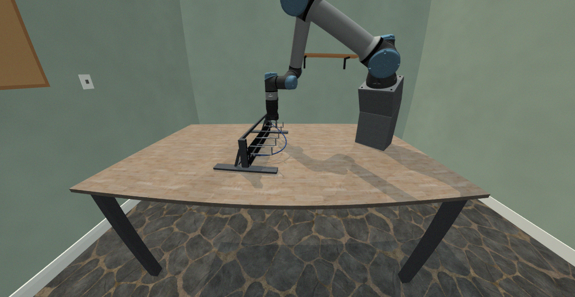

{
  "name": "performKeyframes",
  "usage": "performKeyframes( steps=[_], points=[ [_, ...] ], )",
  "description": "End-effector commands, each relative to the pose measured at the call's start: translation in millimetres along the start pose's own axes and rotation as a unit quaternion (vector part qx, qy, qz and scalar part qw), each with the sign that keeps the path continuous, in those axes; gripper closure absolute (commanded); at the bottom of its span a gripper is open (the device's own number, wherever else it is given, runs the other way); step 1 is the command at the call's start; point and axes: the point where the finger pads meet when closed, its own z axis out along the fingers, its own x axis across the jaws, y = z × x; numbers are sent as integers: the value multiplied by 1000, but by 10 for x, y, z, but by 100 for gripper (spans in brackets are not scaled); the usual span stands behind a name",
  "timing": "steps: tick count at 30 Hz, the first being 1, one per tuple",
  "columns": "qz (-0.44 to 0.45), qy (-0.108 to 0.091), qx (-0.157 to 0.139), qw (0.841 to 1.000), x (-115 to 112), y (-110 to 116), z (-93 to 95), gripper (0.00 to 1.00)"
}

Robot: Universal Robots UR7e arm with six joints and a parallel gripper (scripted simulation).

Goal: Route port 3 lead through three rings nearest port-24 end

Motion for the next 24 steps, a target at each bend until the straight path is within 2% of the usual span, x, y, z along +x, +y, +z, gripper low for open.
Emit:
performKeyframes(
  steps=[1,15,24],
  points=[
    [-1,0,0,1000,-10,4,2,33],
    [-1,-1,0,1000,-10,3,-23,33],
    [1,0,0,1000,5,-4,-175,33]
  ],
)
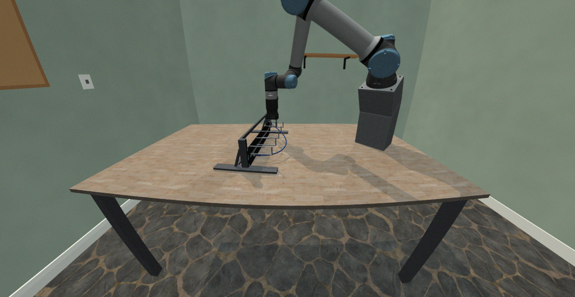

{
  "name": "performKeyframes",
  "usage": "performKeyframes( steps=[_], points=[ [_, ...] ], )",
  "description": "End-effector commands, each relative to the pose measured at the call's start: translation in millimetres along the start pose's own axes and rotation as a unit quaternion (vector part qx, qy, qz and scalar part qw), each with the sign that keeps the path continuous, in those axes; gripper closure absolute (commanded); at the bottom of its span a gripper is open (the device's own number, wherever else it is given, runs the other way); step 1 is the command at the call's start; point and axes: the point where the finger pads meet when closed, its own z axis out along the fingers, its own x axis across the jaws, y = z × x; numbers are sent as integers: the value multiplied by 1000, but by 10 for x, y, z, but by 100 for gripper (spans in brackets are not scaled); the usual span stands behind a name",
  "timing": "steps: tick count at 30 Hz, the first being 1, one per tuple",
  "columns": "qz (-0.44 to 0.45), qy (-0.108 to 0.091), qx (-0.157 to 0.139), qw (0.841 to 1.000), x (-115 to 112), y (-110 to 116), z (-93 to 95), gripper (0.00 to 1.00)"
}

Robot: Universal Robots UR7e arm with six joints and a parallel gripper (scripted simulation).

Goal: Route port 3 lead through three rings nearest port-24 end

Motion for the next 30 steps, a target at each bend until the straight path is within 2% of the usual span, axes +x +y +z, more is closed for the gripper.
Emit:
performKeyframes(
  steps=[1,20,30],
  points=[
    [1,-1,0,1000,4,-11,-161,33],
    [1,-1,0,1000,5,-10,-667,33],
    [1,-1,0,1000,6,-10,-761,33]
  ],
)
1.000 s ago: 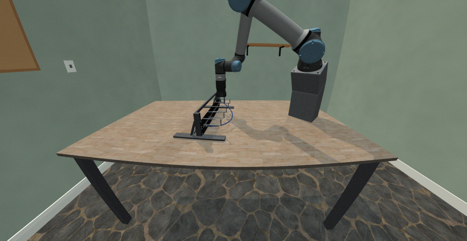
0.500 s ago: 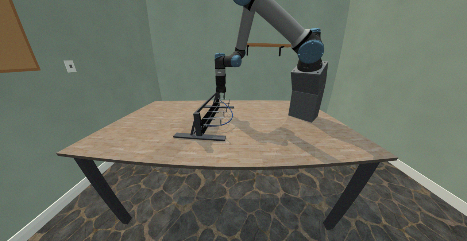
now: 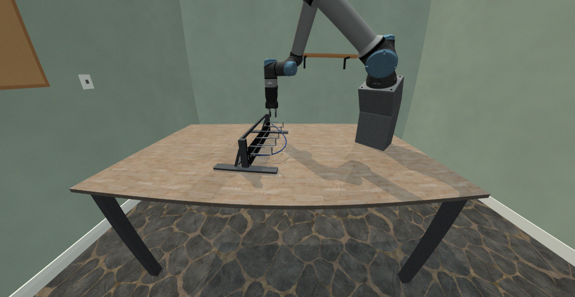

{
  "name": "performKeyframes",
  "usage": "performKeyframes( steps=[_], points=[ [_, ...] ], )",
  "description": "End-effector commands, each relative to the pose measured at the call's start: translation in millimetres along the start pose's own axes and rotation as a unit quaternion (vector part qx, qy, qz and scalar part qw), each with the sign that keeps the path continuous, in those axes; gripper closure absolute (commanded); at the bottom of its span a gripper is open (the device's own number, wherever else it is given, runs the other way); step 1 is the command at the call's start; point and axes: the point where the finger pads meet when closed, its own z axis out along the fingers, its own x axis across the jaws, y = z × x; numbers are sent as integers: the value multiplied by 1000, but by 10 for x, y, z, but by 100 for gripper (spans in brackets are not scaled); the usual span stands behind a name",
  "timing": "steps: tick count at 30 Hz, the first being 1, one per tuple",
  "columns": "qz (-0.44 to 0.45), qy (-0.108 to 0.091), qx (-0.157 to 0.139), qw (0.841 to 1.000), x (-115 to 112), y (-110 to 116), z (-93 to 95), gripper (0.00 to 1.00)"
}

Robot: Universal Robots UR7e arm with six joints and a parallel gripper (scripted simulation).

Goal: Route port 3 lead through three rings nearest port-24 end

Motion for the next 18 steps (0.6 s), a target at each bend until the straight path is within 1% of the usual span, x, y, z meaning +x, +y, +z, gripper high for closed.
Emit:
performKeyframes(
  steps=[1,4,5,18],
  points=[
    [1,1,-1,1000,19,-3,-64,33],
    [1,1,-1,1000,12,-2,-69,33],
    [0,1,0,1000,9,0,-69,100],
    [0,1,-1,1000,10,2,-62,100]
  ],
)
